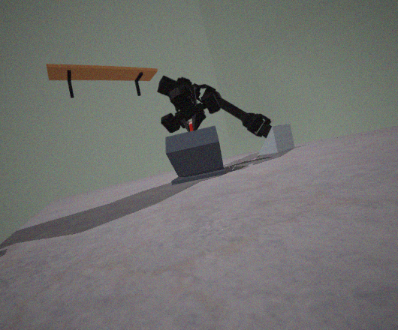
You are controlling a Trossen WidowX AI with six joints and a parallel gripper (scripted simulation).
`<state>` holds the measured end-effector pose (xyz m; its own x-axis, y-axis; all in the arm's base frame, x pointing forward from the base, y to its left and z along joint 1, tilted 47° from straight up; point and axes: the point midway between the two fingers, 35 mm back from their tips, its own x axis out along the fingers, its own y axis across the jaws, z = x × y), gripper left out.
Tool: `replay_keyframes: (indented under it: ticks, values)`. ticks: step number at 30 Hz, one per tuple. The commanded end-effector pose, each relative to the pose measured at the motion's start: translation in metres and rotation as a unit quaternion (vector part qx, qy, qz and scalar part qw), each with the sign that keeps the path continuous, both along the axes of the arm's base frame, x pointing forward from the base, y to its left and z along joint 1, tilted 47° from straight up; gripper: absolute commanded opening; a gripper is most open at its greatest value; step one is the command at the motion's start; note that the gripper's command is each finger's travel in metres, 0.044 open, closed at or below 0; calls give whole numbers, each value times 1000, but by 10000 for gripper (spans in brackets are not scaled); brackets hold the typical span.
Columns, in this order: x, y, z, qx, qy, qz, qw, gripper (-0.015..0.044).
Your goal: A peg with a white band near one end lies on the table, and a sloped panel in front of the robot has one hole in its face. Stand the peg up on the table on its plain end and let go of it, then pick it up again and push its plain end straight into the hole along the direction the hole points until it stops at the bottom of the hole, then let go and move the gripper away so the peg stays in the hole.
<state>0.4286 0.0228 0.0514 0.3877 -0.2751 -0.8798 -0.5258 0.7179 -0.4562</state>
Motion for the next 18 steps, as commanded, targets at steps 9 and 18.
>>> replay_keyframes:
  ticks: [9,18]
  values:
    - [0,-1,-6,0,1,-1,1000,0]
    - [3,-2,-10,0,1,-1,1000,0]
